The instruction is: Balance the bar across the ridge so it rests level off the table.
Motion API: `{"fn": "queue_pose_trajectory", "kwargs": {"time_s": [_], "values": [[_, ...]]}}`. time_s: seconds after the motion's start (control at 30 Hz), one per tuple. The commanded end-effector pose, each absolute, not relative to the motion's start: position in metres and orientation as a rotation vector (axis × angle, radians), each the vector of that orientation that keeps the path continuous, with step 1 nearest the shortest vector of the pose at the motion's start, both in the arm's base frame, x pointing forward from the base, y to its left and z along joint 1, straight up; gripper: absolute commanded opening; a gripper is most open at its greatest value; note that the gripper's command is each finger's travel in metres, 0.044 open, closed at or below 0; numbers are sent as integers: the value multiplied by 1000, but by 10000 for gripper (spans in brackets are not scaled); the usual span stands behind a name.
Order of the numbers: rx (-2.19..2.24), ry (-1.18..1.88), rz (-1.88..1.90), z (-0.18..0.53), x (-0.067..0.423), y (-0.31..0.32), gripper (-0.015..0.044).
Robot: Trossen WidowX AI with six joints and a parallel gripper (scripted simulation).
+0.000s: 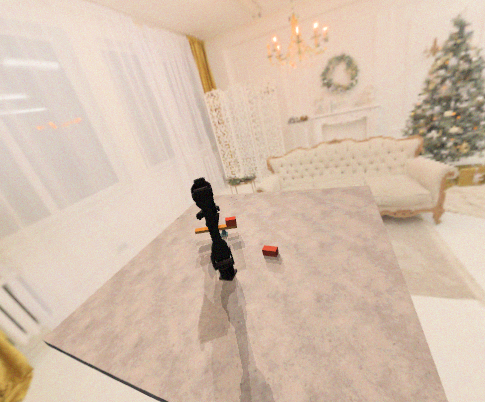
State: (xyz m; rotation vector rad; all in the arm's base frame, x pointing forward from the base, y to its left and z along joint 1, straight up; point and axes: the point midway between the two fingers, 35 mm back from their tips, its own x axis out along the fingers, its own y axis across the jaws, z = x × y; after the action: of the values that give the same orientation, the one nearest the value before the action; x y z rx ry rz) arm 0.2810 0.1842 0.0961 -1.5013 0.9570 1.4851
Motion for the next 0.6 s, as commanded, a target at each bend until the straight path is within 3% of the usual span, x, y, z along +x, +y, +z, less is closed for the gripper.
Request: {"fn": "queue_pose_trajectory", "kwargs": {"time_s": [0.0,0.57], "values": [[-1508,954,1484,96,282,184,0],[-1508,954,1484,94,282,184,0]]}}
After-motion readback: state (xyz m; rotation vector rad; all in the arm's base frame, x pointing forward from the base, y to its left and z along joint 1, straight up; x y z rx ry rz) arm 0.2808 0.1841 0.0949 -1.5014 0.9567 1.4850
